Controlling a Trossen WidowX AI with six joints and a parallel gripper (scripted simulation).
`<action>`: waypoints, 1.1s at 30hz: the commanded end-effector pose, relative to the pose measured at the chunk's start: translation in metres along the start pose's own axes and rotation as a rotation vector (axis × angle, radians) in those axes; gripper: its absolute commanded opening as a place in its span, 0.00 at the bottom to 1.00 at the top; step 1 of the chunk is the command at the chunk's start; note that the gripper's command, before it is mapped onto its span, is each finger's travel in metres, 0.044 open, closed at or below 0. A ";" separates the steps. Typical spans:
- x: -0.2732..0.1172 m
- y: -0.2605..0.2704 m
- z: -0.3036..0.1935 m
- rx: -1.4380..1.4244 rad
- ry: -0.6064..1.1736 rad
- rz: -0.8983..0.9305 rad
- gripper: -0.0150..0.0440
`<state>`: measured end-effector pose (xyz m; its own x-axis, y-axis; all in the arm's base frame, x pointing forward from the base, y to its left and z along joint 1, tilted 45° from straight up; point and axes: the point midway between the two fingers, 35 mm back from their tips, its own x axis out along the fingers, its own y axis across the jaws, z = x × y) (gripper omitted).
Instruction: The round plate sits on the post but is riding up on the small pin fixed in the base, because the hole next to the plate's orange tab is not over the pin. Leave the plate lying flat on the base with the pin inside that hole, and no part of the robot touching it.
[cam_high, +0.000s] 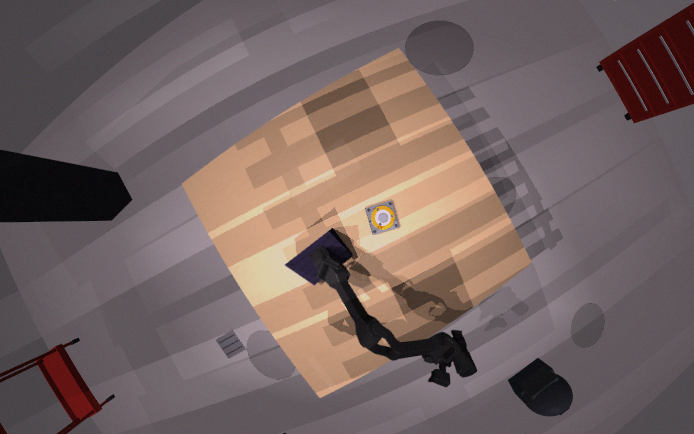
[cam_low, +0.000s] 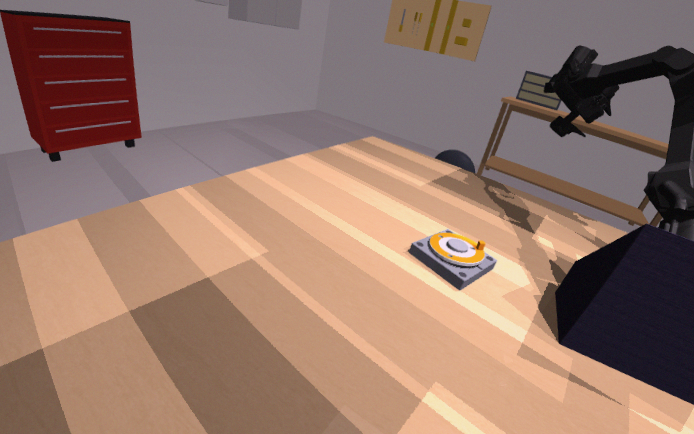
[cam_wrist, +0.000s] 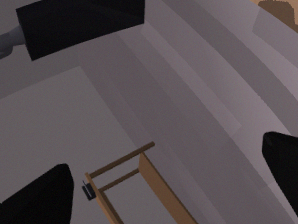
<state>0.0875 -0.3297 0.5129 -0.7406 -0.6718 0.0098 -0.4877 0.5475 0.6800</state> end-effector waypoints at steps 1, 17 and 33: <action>-0.002 -0.004 -0.001 -0.029 0.009 -0.006 0.89; -0.163 -0.219 0.058 -1.581 0.756 -0.171 0.25; -0.296 -0.296 0.293 -2.901 1.791 0.356 0.25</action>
<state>0.3286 -0.1706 0.1256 0.1330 -0.8422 -0.5224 0.8311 0.3820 -0.4042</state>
